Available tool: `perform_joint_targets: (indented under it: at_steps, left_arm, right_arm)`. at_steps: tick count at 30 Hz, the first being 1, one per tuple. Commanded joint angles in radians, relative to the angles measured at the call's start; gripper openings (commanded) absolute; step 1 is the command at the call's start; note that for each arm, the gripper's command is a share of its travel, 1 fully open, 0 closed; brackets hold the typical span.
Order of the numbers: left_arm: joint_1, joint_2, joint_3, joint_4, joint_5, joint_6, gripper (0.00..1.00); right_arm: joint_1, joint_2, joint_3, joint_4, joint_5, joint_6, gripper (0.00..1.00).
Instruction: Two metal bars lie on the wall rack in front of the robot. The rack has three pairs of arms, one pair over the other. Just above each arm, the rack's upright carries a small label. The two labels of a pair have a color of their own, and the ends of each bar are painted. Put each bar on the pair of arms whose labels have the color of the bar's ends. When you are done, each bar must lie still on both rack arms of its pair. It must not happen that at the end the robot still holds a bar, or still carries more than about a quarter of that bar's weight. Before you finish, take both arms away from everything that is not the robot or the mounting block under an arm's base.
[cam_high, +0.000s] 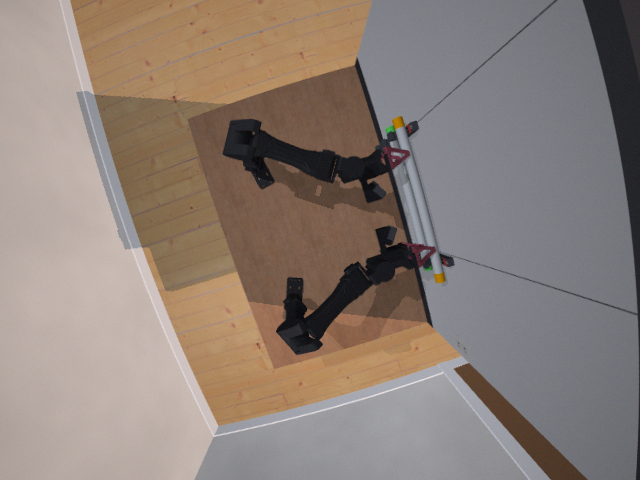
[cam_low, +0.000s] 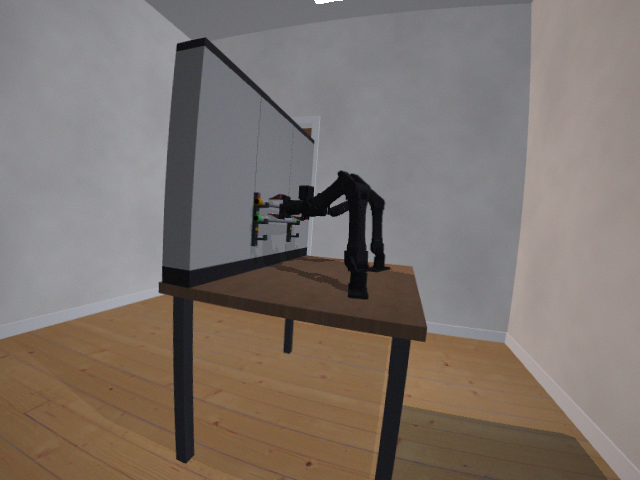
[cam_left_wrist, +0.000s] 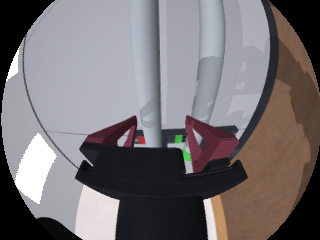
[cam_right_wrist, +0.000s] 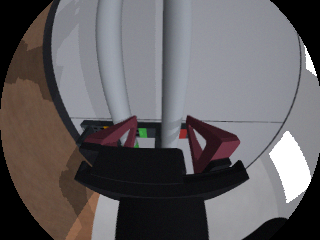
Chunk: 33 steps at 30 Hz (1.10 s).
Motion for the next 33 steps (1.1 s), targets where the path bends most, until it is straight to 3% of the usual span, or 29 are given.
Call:
perform_joint_targets:
  at_steps: [1,6,33]
  left_arm:
    - [0.016,0.014,0.048,-0.004,0.018,-0.003,0.74]
    - [0.022,0.027,0.062,-0.006,0.024,-0.003,0.74]
    - [0.022,0.029,0.064,-0.006,0.024,-0.004,0.33]
  right_arm:
    - [-0.013,0.014,0.046,-0.005,-0.014,0.005,0.74]
    - [-0.017,0.028,0.062,-0.006,-0.018,0.005,0.74]
    - [-0.017,0.030,0.064,-0.006,-0.018,0.005,0.33]
